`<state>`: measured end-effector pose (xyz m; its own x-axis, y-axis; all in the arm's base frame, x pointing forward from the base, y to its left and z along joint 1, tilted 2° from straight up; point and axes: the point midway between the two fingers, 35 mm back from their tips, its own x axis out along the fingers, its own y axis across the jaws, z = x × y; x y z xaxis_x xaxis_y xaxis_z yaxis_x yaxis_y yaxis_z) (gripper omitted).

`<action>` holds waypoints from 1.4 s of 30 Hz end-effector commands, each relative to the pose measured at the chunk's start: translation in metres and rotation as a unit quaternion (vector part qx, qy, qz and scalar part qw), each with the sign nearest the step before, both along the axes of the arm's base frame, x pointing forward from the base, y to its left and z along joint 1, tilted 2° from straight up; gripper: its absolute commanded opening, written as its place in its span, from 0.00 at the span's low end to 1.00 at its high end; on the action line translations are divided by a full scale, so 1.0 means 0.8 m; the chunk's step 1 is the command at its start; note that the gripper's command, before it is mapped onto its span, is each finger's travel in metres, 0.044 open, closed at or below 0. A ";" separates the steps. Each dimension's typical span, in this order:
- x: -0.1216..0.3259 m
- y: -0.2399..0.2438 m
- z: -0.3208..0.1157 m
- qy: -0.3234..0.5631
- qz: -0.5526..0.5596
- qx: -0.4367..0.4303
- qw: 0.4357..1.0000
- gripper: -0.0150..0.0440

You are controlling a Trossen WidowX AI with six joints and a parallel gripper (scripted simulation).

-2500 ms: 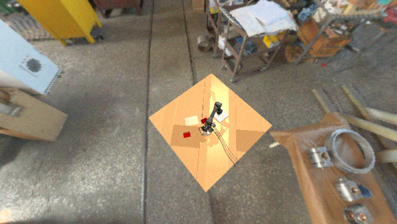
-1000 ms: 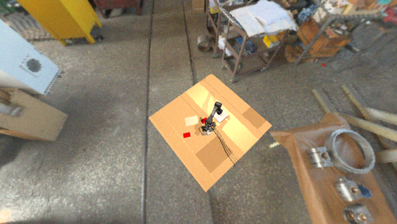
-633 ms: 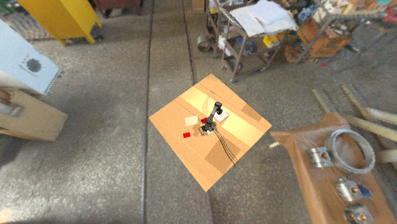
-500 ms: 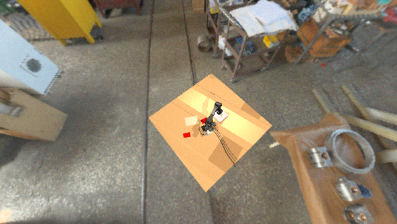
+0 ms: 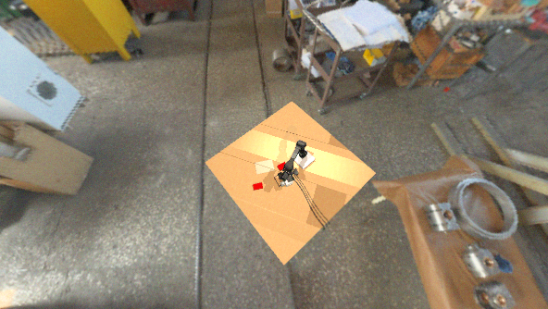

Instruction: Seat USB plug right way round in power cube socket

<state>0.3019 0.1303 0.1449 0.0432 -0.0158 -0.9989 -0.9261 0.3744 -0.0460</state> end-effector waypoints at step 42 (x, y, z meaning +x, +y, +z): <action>0.000 0.000 -0.001 -0.008 -0.559 0.024 0.829 0.25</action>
<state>0.3016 0.1302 0.1446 0.0422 -0.0162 -0.9990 -0.0924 0.9955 -0.0201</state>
